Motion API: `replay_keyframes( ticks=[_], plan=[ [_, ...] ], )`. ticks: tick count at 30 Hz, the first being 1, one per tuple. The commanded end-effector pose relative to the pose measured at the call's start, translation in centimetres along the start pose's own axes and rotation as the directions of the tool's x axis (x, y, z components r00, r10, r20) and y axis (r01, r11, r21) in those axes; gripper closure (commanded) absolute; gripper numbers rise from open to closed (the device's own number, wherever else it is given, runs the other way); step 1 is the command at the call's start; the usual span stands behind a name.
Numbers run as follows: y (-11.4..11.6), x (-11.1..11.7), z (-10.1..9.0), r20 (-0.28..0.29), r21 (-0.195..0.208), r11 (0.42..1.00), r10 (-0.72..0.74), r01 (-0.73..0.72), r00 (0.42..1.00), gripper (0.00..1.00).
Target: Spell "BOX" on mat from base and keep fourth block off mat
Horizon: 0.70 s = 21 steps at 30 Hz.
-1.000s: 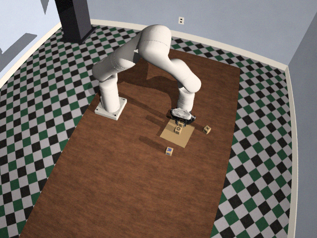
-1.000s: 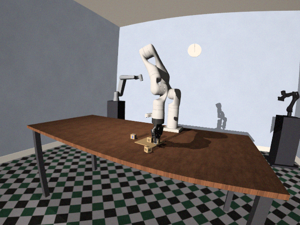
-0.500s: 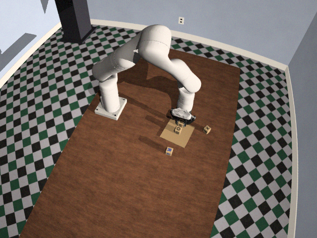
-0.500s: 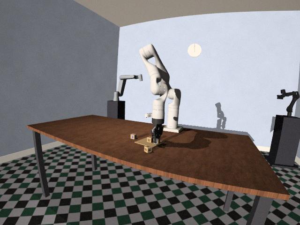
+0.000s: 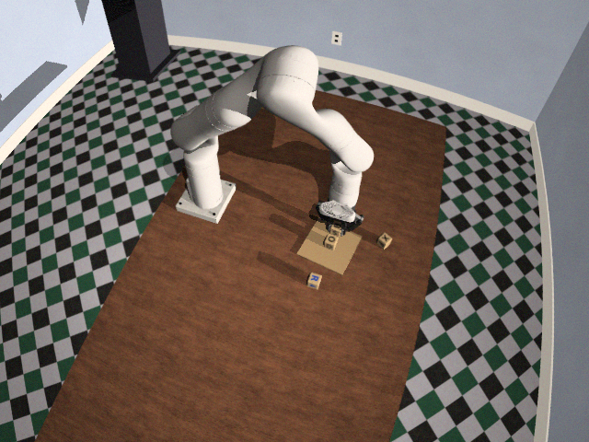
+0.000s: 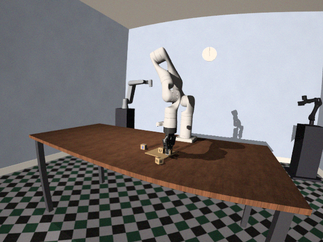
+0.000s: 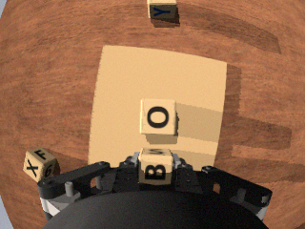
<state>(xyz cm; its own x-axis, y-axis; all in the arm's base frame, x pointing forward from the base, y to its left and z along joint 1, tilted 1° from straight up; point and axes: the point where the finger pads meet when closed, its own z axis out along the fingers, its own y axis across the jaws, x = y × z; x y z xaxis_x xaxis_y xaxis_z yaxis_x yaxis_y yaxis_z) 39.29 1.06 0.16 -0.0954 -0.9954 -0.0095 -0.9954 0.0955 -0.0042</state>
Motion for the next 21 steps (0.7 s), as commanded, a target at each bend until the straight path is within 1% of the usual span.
replay_keyframes(
  ticks=[1, 2, 6, 7, 9, 10, 12, 13, 21],
  plan=[
    [-0.05, -0.01, -0.05, 0.000, 0.002, 1.000, 0.000, 0.000, 1.000, 0.70],
    [-0.05, -0.01, -0.05, 0.000, 0.002, 1.000, 0.000, 0.000, 1.000, 0.66],
    [-0.05, -0.01, -0.05, 0.000, 0.002, 1.000, 0.000, 0.000, 1.000, 0.66],
    [-0.05, -0.01, -0.05, 0.000, 0.002, 1.000, 0.000, 0.000, 1.000, 0.62],
    [-0.05, -0.01, -0.05, 0.000, 0.002, 1.000, 0.000, 0.000, 1.000, 0.62],
    [-0.05, -0.01, -0.05, 0.000, 0.002, 1.000, 0.000, 0.000, 1.000, 0.58],
    [-0.05, -0.01, -0.05, 0.000, 0.002, 1.000, 0.000, 0.000, 1.000, 0.58],
    [-0.05, -0.01, -0.05, 0.000, 0.002, 1.000, 0.000, 0.000, 1.000, 0.54],
    [-0.05, -0.01, -0.05, 0.000, 0.002, 1.000, 0.000, 0.000, 1.000, 0.54]
  ],
)
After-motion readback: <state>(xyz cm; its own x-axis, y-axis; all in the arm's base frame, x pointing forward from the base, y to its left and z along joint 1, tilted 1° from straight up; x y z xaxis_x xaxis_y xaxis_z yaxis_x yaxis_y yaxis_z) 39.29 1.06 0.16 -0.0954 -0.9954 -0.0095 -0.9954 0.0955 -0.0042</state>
